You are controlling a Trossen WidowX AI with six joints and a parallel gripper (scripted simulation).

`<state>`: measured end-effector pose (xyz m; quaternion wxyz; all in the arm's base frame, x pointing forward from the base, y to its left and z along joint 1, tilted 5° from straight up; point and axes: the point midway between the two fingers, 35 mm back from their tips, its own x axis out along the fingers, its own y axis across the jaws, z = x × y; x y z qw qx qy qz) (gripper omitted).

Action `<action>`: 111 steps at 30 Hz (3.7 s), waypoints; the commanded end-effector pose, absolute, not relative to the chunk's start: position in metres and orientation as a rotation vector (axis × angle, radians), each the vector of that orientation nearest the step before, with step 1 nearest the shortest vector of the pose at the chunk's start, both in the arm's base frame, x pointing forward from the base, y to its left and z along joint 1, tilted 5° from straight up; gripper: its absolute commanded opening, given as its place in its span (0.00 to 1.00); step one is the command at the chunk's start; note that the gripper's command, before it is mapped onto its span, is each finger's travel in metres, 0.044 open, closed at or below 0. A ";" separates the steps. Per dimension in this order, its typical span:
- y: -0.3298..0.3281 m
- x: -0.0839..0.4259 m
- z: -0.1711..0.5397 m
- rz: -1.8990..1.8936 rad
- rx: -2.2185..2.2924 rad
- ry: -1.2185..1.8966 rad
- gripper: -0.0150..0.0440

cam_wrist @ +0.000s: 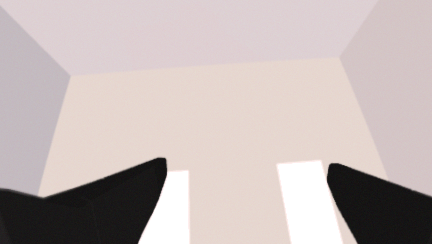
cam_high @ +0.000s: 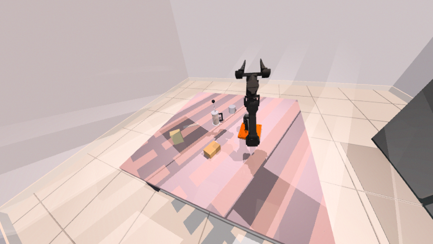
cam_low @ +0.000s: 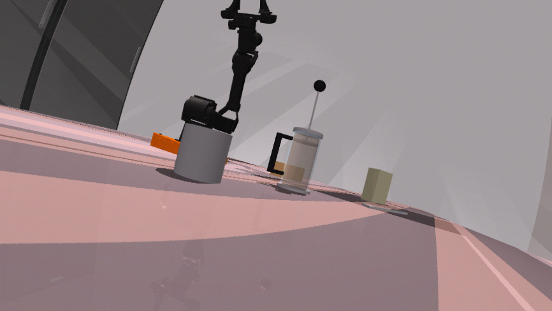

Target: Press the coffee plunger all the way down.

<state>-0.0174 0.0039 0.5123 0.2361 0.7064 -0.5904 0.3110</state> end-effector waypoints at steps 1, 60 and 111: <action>0.002 -0.017 0.512 0.833 1.937 -1.618 0.98; -0.010 0.244 0.275 0.038 0.052 0.451 1.00; -0.007 0.280 0.257 0.043 0.051 0.448 0.45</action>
